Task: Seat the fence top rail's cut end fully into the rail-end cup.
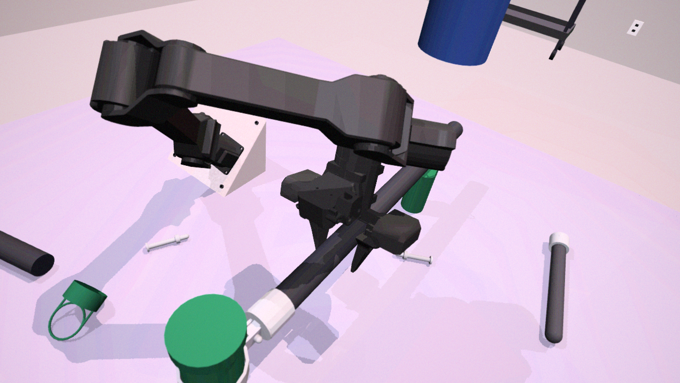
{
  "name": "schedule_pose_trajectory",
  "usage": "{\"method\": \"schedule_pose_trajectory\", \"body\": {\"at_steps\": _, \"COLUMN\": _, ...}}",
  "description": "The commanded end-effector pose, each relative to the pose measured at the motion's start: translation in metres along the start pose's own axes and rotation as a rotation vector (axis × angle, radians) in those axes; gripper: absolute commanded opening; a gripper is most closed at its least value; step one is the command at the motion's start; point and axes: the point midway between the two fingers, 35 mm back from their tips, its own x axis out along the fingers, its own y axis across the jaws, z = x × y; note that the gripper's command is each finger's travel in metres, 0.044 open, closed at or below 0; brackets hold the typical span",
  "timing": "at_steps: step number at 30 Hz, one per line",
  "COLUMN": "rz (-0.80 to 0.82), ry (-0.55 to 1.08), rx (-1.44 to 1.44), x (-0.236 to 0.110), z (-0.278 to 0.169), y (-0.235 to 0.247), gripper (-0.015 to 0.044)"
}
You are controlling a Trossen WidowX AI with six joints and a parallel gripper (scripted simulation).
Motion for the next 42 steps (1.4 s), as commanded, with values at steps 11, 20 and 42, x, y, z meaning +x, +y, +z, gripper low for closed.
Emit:
{"method": "schedule_pose_trajectory", "body": {"at_steps": 11, "rz": 0.031, "ry": 0.038, "rx": 0.072, "x": -0.046, "z": -0.026, "y": 0.003, "gripper": 0.044}}
{"method": "schedule_pose_trajectory", "body": {"at_steps": 20, "rz": 0.128, "ry": 0.105, "rx": 0.044, "x": -0.085, "z": -0.023, "y": -0.002, "gripper": 0.044}}
{"method": "schedule_pose_trajectory", "body": {"at_steps": 42, "rz": 0.128, "ry": 0.105, "rx": 0.044, "x": -0.085, "z": -0.023, "y": -0.002, "gripper": 0.044}}
